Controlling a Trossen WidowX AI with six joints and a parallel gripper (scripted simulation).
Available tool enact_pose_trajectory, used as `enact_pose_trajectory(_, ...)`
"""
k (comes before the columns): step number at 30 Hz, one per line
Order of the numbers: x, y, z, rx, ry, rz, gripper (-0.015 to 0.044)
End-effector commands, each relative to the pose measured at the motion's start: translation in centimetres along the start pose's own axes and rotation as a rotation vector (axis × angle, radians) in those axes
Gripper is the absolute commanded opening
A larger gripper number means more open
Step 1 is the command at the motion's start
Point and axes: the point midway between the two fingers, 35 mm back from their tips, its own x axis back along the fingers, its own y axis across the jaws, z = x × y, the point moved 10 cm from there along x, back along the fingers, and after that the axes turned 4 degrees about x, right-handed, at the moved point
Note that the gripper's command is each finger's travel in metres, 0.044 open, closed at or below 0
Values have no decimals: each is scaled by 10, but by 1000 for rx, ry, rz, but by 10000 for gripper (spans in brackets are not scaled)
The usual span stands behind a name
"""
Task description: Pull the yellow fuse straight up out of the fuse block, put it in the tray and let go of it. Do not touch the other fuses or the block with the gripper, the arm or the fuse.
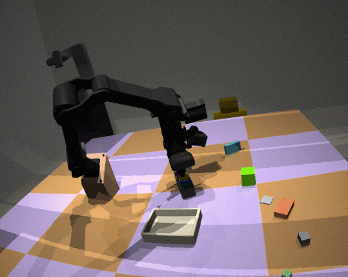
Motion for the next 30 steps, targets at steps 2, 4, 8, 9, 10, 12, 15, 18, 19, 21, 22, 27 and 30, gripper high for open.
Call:
enact_pose_trajectory(2,3,1,0,-4,-1,-2,0)
enact_pose_trajectory(4,4,1,0,-4,-1,-2,0)
enact_pose_trajectory(8,6,1,0,-4,-1,-2,0)
enact_pose_trajectory(9,6,1,0,-4,-1,-2,0)
enact_pose_trajectory(10,7,1,0,-4,-1,-2,0)
enact_pose_trajectory(12,8,1,0,-3,-1,-2,0)
enact_pose_trajectory(15,9,1,0,-3,-1,-2,0)
enact_pose_trajectory(18,11,1,0,-3,-1,-2,0)
enact_pose_trajectory(19,11,1,0,-3,-1,-2,0)
enact_pose_trajectory(21,12,1,0,-3,-1,-2,0)
enact_pose_trajectory(22,13,1,0,-3,-1,-2,0)
enact_pose_trajectory(27,15,1,0,-3,-1,-1,0)
enact_pose_trajectory(30,17,1,0,-2,-1,-1,0)
